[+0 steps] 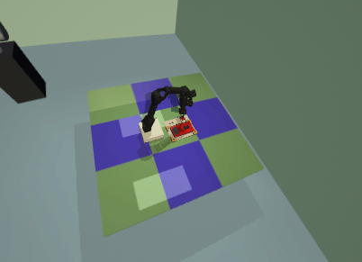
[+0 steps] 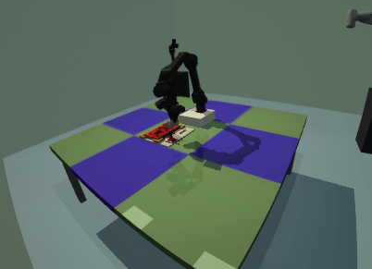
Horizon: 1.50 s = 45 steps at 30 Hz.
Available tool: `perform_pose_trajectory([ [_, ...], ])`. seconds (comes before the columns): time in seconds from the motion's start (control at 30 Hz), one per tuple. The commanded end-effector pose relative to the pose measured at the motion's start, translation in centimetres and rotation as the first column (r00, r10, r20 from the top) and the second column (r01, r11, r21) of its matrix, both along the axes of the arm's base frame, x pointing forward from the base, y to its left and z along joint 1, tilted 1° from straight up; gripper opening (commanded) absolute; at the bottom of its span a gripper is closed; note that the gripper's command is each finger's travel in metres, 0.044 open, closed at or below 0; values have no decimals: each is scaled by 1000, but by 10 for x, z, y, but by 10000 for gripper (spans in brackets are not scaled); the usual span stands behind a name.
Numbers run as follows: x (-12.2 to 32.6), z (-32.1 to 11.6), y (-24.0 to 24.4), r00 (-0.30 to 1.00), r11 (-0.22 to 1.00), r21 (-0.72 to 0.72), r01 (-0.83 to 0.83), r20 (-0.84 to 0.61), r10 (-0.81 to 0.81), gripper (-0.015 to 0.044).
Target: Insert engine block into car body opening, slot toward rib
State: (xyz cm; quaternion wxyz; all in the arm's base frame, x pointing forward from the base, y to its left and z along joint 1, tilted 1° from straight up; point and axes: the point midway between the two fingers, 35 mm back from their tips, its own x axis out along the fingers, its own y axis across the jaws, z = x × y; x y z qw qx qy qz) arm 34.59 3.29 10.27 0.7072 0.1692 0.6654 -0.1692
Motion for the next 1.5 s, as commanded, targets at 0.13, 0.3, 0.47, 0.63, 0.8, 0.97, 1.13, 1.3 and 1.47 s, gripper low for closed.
perform_pose_trajectory([
  [0.13, 4, -10, -24, 996, 996, -4, -89, -8, 89, 0],
  [0.3, 6, -15, -39, 990, 990, -9, -143, -10, 143, 0],
  [0.47, 6, -21, -54, 981, 981, -13, -196, -12, 195, 0],
  [0.63, 6, -26, -70, 969, 969, -17, -248, -15, 248, 0],
  [0.8, 6, -31, -85, 954, 953, -21, -301, -17, 300, 0],
  [0.97, 4, -36, -100, 936, 936, -25, -352, -20, 352, 0],
  [1.13, 2, -41, -115, 915, 915, -29, -403, -23, 402, 0],
  [1.3, -1, -46, -128, 895, 895, -32, -445, -26, 445, 0],
  [1.47, -1, -46, -129, 888, 887, -32, -460, -27, 459, 105],
])
